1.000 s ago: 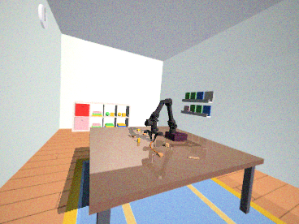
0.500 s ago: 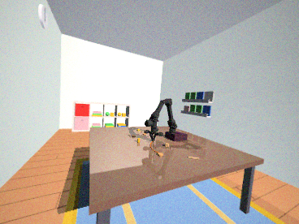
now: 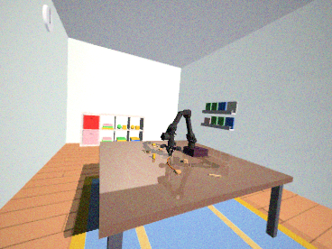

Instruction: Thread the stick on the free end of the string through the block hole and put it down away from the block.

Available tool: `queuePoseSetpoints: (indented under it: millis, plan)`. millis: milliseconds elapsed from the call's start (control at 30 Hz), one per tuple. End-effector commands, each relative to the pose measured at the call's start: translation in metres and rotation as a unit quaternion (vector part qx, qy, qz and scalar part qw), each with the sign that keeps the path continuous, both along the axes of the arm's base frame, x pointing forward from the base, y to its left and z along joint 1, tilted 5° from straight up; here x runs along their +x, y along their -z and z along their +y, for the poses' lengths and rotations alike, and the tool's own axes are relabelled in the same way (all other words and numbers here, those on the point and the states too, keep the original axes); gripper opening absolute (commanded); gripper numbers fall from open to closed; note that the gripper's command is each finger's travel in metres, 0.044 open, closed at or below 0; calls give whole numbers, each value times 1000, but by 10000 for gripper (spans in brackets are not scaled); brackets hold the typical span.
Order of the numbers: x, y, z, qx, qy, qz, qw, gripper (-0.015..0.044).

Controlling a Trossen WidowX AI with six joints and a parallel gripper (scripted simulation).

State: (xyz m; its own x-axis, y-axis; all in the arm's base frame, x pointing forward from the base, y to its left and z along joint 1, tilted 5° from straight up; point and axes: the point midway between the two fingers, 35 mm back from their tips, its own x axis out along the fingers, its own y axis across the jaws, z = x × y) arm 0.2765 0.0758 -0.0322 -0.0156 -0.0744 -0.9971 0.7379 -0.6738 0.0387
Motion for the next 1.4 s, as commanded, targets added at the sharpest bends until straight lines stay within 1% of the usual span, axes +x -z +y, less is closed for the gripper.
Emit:
queuePoseSetpoints:
  millis: [0, 1167, 1367]
  plan:
    - [4, -9, 2, 2, 1, -8, 1000, 0]
    - [3, -54, 5, 3, 1, -8, 1000, 0]
    - [3, -56, 5, 3, 1, -8, 1000, 0]
